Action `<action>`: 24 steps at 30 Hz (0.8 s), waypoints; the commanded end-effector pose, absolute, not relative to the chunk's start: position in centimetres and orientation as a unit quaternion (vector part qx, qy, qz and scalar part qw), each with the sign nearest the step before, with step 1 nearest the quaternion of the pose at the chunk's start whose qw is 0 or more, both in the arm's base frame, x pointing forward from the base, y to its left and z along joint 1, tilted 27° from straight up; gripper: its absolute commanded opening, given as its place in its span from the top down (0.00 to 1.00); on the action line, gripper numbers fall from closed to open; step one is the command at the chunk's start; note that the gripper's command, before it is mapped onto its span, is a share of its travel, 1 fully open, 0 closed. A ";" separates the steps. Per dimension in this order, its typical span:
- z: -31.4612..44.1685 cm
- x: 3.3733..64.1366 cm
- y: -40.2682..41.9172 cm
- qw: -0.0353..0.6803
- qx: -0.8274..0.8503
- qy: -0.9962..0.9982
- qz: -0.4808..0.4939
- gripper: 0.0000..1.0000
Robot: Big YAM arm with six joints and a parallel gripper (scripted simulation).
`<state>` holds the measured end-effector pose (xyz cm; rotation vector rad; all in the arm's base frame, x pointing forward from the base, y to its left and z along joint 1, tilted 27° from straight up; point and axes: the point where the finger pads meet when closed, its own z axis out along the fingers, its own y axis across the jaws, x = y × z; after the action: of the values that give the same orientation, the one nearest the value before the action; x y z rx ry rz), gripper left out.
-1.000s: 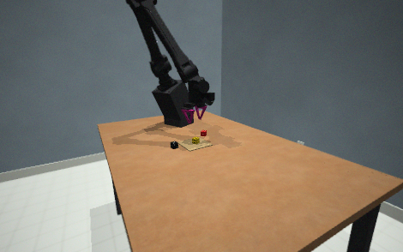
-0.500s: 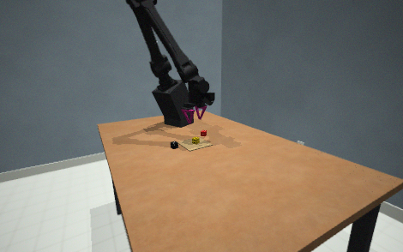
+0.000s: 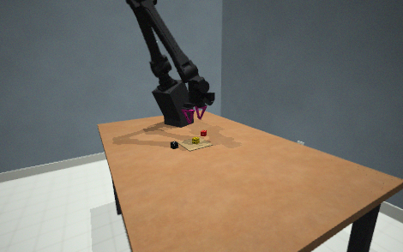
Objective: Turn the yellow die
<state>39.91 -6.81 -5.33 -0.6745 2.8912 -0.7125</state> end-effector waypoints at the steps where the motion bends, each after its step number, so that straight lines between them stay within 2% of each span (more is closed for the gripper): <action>1: -5.5 40.5 -7.3 0.043 -0.212 0.948 -0.233 0.00; 18: -0.4 41.2 -4.5 0.065 -0.215 0.946 -0.232 0.00; 24: 0.2 39.4 -3.9 0.052 -0.218 0.947 -0.230 0.00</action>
<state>39.60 -4.80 -0.65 -0.6654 2.8832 -0.6993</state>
